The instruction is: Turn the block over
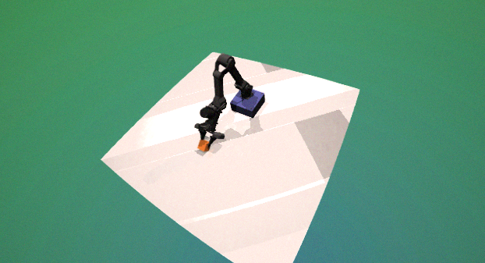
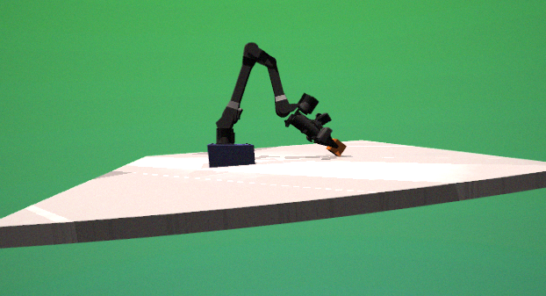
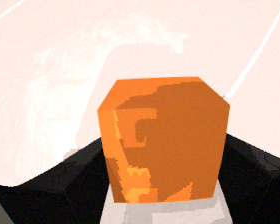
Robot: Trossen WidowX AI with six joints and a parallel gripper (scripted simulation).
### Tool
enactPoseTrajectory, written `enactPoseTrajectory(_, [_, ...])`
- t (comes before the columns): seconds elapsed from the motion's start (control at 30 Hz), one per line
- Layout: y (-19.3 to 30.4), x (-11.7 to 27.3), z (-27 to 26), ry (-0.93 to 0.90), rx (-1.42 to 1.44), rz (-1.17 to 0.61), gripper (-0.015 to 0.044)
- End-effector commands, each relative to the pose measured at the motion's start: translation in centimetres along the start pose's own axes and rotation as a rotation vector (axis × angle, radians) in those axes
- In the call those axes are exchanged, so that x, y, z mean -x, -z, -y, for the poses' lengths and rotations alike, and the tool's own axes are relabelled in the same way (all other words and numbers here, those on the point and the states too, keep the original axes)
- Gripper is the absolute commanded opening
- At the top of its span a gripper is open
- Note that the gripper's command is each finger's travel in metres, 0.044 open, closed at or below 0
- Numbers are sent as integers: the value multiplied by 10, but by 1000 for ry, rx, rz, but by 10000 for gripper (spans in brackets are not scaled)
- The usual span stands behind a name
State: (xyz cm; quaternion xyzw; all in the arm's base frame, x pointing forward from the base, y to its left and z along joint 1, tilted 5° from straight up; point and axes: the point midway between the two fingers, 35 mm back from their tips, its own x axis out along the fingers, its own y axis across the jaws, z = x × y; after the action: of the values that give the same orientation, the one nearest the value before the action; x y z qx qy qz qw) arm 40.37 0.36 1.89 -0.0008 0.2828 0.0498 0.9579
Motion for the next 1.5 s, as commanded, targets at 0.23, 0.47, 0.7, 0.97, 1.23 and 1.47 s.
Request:
enactPoseTrajectory(0.23, [11,11,-3,-8,-6,144,0])
enactPoseTrajectory(0.47, [9,14,-3,-8,-6,169,0])
enactPoseTrajectory(0.7, [9,14,-3,-8,-6,172,0])
enactPoseTrajectory(0.97, [9,14,-3,-8,-6,172,26])
enactPoseTrajectory(1.23, [9,14,-3,-8,-6,172,236])
enactPoseTrajectory(1.47, [9,14,-3,-8,-6,172,420])
